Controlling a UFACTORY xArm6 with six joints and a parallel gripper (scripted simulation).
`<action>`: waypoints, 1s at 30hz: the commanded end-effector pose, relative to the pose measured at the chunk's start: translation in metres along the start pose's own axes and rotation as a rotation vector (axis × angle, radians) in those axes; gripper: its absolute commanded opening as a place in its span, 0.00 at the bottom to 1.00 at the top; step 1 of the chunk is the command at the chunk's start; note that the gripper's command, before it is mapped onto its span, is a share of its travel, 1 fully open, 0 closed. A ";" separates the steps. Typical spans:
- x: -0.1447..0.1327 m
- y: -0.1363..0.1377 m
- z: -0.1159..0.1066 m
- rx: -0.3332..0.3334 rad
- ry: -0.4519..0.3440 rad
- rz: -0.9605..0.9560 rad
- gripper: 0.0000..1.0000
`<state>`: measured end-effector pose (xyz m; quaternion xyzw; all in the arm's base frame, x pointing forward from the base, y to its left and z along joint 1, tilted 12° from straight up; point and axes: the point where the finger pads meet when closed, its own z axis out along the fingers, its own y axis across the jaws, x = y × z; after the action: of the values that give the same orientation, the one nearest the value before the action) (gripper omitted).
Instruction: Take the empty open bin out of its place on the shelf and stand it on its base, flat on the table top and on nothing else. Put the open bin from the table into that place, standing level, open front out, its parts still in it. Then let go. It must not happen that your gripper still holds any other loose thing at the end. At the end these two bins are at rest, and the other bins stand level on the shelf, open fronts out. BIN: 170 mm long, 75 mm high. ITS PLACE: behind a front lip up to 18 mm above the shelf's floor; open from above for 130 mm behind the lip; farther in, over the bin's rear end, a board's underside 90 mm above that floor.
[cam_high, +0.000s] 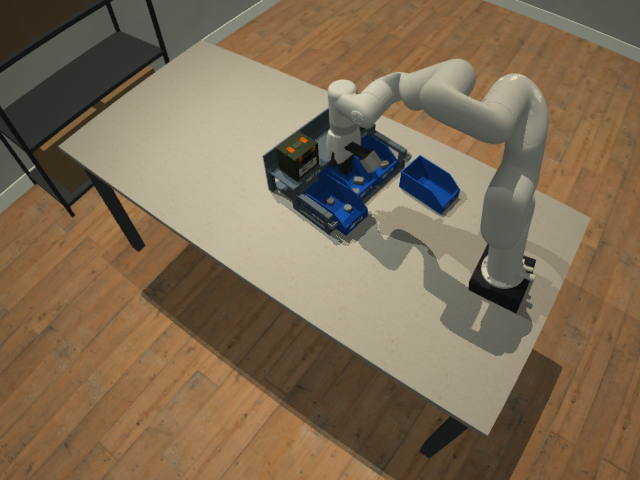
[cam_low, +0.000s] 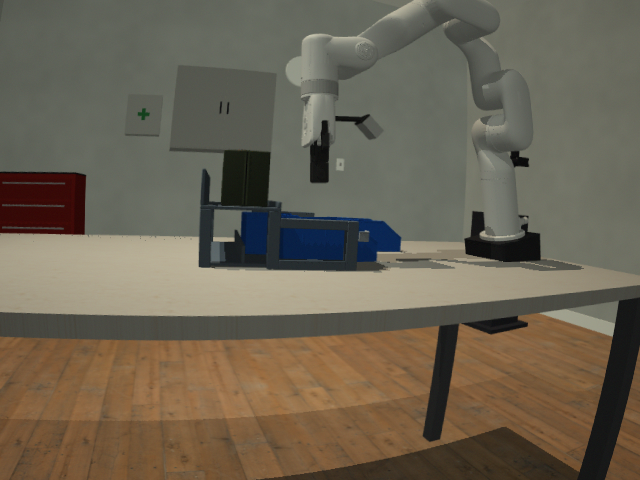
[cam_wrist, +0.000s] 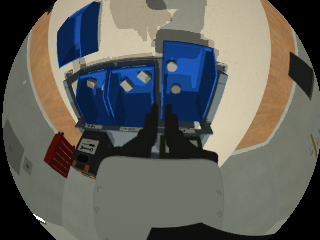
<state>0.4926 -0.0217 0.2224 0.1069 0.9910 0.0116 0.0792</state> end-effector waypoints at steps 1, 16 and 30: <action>-0.001 0.000 -0.003 -0.001 -0.004 0.000 0.10; -0.001 0.000 -0.003 -0.001 -0.004 0.000 0.00; -0.001 0.000 -0.003 -0.001 -0.005 -0.004 0.00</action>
<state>0.4923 -0.0216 0.2233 0.1069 0.9911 0.0116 0.0791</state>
